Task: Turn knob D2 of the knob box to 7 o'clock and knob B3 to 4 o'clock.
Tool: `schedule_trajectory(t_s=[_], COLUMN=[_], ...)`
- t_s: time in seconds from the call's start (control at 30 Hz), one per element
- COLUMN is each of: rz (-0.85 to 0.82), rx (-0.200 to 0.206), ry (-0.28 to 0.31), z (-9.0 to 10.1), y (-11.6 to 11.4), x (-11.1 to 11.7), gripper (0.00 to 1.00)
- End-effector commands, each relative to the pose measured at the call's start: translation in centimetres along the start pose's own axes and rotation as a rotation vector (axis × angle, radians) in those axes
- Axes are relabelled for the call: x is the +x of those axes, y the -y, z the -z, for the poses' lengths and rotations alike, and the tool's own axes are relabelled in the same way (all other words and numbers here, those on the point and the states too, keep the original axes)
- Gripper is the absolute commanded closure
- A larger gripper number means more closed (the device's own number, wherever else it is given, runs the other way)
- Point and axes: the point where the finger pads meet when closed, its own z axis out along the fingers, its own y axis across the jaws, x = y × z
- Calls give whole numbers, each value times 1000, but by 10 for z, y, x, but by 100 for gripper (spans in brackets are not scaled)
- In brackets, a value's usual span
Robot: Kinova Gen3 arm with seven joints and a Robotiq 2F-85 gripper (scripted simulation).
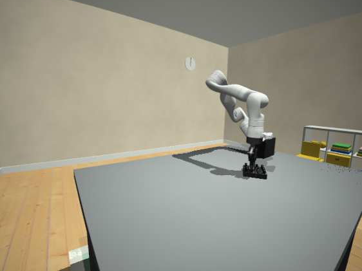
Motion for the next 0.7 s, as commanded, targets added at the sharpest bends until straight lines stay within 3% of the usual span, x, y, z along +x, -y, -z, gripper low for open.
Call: schedule_trajectory(t_s=[0.0,0.67], rz=[0,-41], rx=[-1,-1], ry=[0,0], z=[0,0], y=[0,0], x=[0,0], gripper=[92,92])
